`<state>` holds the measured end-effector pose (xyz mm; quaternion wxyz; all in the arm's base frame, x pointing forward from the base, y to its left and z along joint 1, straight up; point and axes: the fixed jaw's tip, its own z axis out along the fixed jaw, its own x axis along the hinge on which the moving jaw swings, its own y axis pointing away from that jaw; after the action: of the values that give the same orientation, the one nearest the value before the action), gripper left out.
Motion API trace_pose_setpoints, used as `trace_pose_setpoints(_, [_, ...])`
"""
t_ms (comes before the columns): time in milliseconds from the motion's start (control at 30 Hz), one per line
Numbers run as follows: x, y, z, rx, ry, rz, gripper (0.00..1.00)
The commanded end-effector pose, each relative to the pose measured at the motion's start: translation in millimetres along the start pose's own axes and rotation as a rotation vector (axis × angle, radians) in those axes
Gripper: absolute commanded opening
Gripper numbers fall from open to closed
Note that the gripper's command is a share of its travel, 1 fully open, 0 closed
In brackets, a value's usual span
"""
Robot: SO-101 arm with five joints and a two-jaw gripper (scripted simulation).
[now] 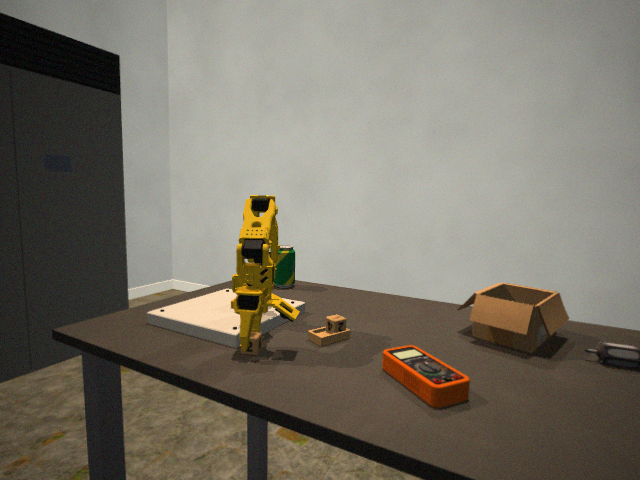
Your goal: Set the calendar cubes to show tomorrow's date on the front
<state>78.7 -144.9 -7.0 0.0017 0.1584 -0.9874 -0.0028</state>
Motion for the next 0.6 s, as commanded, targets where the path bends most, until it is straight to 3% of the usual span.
trace_pose_setpoints(0, [2.4,4.4,4.4,-0.025,0.003,0.004,0.35])
trace_pose_setpoints(367, [2.4,4.2,3.9,-0.025,0.003,0.004,0.36])
trace_pose_setpoints(567, [2.1,2.3,-4.8,-0.025,0.003,0.004,0.36])
